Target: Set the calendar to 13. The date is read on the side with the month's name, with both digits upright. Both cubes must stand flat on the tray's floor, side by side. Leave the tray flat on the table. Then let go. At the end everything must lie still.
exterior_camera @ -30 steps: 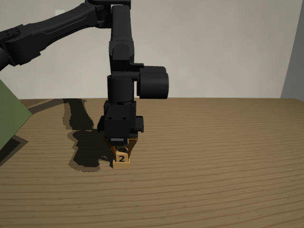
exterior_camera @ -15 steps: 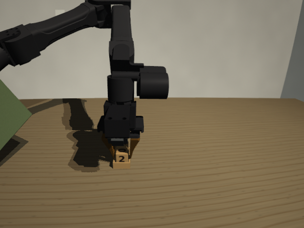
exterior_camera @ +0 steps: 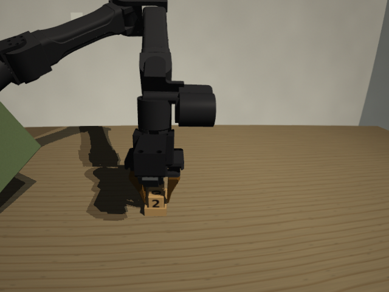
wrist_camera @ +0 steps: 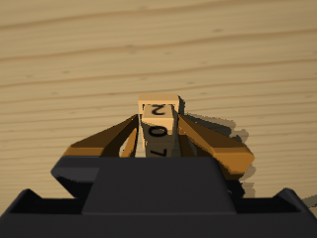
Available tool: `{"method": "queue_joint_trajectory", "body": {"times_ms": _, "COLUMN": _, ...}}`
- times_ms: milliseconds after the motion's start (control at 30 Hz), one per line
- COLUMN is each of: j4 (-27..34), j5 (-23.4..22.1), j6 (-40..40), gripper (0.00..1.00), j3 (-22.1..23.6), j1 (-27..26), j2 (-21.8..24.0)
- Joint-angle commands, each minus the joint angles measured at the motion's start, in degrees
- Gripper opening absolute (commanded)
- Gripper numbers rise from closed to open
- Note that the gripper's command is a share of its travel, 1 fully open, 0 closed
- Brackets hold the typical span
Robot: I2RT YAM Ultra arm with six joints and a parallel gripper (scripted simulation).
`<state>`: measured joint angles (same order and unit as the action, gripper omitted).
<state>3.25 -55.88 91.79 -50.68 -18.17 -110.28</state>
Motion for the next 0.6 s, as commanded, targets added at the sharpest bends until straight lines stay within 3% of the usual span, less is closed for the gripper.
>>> {"method": "queue_joint_trajectory", "body": {"times_ms": 0, "j4": 0.6, "j5": 0.3, "j6": -0.4, "gripper": 0.45, "j3": 0.0, "j1": -0.6, "j2": 0.4}}
{"method": "queue_joint_trajectory", "body": {"times_ms": 267, "j4": 7.2, "j5": -0.9, "j6": -5.0, "gripper": 0.45, "j3": -0.8, "j1": -3.5, "j2": 2.3}}
{"method": "queue_joint_trajectory", "body": {"times_ms": 567, "j4": 25.4, "j5": -3.1, "j6": -18.3, "gripper": 0.45, "j3": -4.7, "j1": -10.9, "j2": 5.4}}
